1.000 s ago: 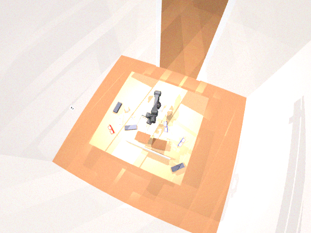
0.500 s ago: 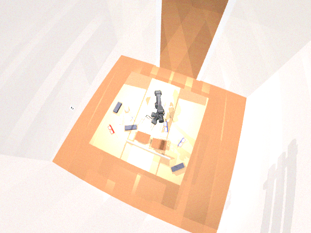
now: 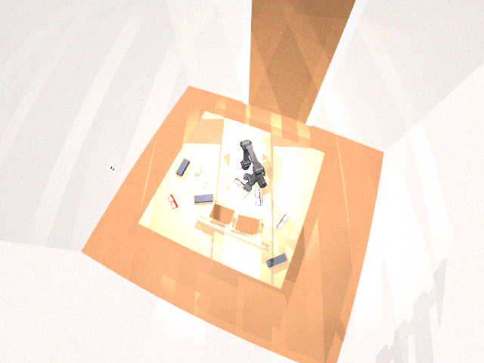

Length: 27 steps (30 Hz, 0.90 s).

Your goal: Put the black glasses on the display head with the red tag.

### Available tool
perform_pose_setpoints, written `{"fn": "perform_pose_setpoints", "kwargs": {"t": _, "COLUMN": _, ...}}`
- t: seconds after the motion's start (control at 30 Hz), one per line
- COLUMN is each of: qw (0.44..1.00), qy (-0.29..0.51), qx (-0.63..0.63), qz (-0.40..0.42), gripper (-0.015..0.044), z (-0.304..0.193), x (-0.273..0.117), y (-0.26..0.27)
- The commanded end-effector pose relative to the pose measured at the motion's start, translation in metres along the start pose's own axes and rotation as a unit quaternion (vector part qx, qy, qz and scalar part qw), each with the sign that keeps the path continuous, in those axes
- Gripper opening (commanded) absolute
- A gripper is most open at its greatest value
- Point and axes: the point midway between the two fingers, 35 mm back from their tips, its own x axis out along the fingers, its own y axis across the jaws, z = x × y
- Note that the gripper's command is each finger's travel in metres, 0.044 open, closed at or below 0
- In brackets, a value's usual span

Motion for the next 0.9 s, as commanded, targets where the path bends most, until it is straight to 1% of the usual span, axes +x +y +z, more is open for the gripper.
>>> {"fn": "perform_pose_setpoints", "kwargs": {"t": 0.0, "qw": 0.999, "qy": 0.011, "qx": 0.020, "qz": 0.025, "gripper": 0.0000, "z": -0.010, "x": -0.013, "y": -0.005}}
{"fn": "perform_pose_setpoints", "kwargs": {"t": 0.67, "qw": 0.983, "qy": 0.099, "qx": 0.104, "qz": 0.113, "gripper": 0.0000, "z": -0.053, "x": -0.069, "y": -0.040}}
{"fn": "perform_pose_setpoints", "kwargs": {"t": 0.77, "qw": 0.982, "qy": 0.103, "qx": 0.106, "qz": 0.116, "gripper": 0.0000, "z": -0.054, "x": -0.071, "y": -0.042}}
{"fn": "perform_pose_setpoints", "kwargs": {"t": 0.8, "qw": 0.985, "qy": 0.093, "qx": 0.094, "qz": 0.107, "gripper": 0.0009, "z": -0.053, "x": -0.066, "y": -0.039}}
{"fn": "perform_pose_setpoints", "kwargs": {"t": 0.87, "qw": 0.985, "qy": 0.093, "qx": 0.094, "qz": 0.107, "gripper": 0.0000, "z": -0.053, "x": -0.066, "y": -0.039}}
